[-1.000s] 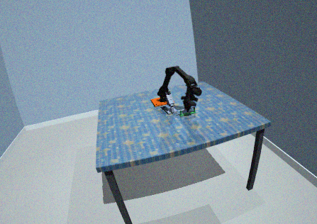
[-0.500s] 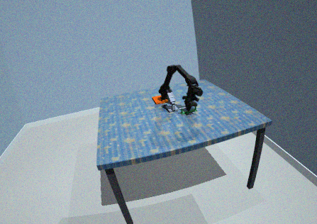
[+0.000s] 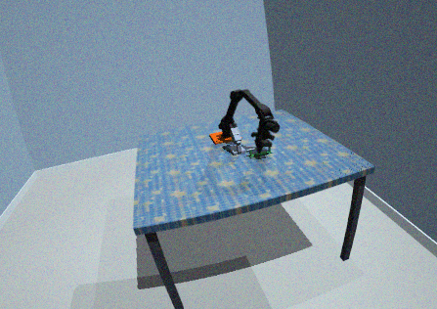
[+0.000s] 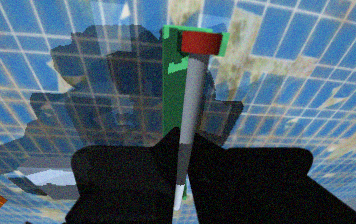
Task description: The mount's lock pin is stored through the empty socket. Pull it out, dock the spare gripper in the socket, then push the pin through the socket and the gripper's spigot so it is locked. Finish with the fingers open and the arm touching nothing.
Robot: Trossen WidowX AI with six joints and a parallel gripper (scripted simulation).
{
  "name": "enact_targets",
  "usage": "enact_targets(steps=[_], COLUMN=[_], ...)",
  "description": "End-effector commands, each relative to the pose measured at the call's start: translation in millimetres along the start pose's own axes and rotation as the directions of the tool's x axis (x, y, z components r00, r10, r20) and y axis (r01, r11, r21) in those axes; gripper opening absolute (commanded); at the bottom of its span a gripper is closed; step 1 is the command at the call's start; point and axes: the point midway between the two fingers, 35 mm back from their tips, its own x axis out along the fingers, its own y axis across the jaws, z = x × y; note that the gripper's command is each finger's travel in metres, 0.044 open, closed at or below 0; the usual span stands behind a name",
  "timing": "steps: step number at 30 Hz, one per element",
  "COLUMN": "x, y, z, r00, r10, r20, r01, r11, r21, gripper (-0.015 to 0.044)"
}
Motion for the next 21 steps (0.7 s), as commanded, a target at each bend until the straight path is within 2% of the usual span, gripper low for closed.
enact_targets(steps=[1, 21], x=[-5.2, -55.5], y=[-0.7, -0.9], z=[-1.9, -15.1], r00=[1.0, 1.0], r10=[-0.002, -0.002], r20=[-0.004, -0.004], r01=[0.002, 0.002], r11=[1.0, 1.0], r21=[-0.003, -0.003], gripper=[0.0, 0.0])
